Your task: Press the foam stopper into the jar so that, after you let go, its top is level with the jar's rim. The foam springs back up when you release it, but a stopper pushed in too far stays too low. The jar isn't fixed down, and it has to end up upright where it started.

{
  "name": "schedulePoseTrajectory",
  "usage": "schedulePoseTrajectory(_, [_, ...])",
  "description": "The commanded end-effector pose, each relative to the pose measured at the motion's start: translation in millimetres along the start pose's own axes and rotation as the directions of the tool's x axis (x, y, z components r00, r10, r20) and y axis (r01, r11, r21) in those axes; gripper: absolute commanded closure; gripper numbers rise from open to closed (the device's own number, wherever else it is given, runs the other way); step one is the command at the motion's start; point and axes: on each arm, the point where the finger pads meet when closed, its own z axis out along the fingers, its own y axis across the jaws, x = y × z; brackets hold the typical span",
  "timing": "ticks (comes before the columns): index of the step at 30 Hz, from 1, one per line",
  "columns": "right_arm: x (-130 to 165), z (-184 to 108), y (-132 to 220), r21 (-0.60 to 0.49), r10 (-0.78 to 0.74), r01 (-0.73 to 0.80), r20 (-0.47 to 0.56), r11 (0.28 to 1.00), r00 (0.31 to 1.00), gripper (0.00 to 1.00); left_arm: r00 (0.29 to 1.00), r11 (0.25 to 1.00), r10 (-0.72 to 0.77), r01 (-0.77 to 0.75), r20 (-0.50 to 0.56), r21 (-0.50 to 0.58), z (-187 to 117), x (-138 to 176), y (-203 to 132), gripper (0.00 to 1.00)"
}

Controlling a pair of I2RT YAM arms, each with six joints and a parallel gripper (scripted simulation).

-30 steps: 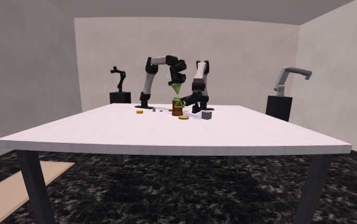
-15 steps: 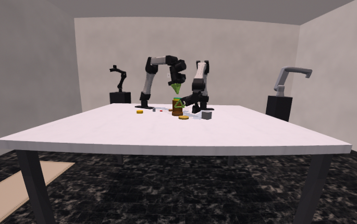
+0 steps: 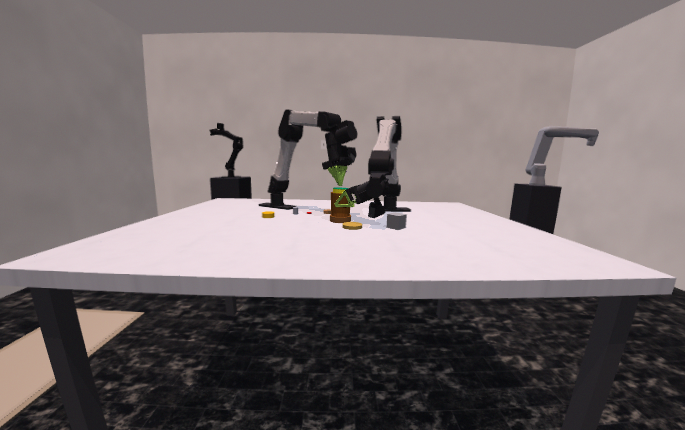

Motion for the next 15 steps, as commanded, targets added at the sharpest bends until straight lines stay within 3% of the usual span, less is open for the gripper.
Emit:
schedulePoseTrajectory(1, [0.6,19.5,0.9,-0.014,-0.006,0.006,-0.002,1.0,1.0,1.0,0.999,0.999,0.052,-0.052,0.008,-0.004,6.3,-3.1,-2.5,0.36])
schedulePoseTrajectory(15, [0.2,10.1,-0.2,0.013,-0.007,0.007,-0.003,1.0,1.0,1.0,0.999,0.999,0.052,-0.052,0.008,-0.004,6.3,-3.1,-2.5,0.36])
